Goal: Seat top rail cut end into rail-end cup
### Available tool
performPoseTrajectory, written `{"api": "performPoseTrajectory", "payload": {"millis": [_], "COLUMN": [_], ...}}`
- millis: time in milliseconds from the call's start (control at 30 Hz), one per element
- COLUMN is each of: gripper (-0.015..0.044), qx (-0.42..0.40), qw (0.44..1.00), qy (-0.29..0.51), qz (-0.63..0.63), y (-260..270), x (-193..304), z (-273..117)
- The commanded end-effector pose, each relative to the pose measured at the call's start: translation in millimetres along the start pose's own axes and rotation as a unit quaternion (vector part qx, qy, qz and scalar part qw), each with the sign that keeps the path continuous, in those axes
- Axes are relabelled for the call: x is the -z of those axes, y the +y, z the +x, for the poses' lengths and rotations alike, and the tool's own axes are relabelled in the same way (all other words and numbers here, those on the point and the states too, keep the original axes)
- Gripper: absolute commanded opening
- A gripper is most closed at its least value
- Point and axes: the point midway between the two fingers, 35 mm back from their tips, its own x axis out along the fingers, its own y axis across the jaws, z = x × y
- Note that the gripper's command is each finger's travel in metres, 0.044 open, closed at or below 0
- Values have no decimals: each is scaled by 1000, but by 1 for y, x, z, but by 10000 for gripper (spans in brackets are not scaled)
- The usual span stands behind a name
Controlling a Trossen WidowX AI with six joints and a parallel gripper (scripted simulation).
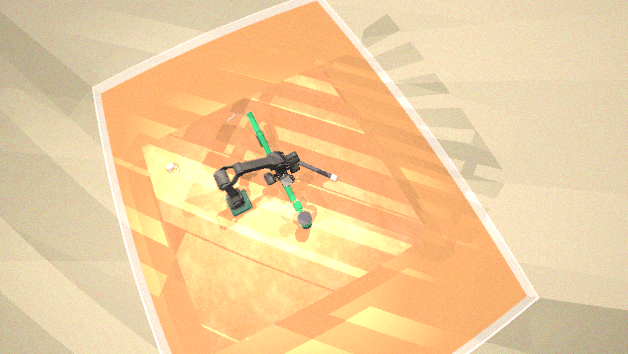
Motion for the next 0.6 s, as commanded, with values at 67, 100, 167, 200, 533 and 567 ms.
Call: {"api": "performPoseTrajectory", "payload": {"millis": [67,100,167,200,533,567], "gripper": [440,440,440,440,440,440], "qx": [3,3,3,3,3,3], "qw": [1000,1000,1000,1000,1000,1000], "qy": [-1,-1,-1,-1,-1,-1], "qz": [2,2,2,2,2,2], "y": [-1,-1,-1,-1,-2,-2], "x": [0,0,0,0,0,0], "z": [11,12,16,17,34,35]}}
